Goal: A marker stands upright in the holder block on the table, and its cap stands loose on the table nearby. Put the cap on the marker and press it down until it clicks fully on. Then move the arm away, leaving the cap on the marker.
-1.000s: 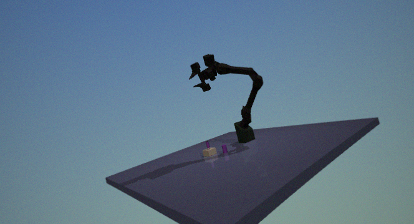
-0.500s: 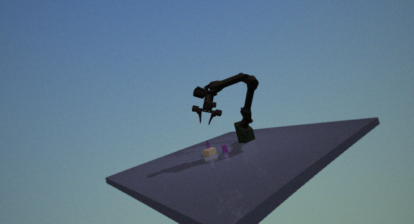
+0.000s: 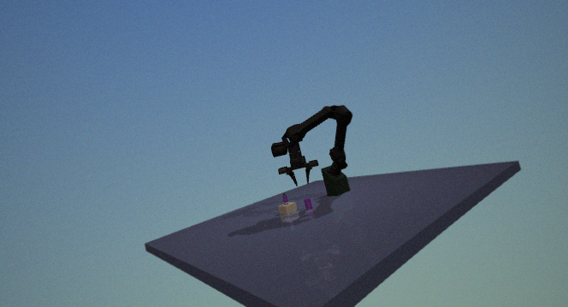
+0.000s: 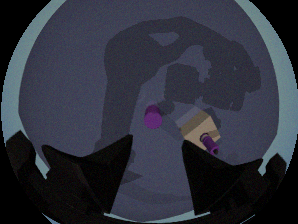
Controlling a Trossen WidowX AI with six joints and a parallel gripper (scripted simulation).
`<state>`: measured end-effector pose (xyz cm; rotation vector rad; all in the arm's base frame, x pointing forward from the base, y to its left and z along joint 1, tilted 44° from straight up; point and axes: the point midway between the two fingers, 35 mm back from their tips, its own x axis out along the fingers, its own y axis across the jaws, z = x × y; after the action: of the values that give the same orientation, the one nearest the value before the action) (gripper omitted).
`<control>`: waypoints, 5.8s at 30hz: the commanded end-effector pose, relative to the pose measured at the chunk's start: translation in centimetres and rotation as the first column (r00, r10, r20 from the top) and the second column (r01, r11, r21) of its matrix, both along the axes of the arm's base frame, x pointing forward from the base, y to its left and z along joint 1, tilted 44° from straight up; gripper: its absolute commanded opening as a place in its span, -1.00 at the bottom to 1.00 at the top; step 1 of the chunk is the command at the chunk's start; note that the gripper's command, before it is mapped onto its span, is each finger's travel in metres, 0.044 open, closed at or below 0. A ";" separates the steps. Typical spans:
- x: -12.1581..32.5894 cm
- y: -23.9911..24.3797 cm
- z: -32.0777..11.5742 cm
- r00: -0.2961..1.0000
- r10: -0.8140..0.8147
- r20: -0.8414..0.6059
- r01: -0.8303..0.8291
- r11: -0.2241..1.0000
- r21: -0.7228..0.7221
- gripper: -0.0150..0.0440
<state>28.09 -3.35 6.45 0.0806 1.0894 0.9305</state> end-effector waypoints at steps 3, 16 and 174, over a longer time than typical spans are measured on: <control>0.1 2.4 -2.5 1.000 0.003 -0.019 -0.003 1.000 0.005 0.34; 0.0 3.7 -3.9 1.000 0.003 -0.019 -0.003 1.000 0.006 0.34; 4.2 -4.6 -9.9 1.000 0.003 -0.015 -0.003 1.000 -0.001 -0.49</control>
<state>32.40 -8.47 -2.98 0.0766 1.1041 0.9338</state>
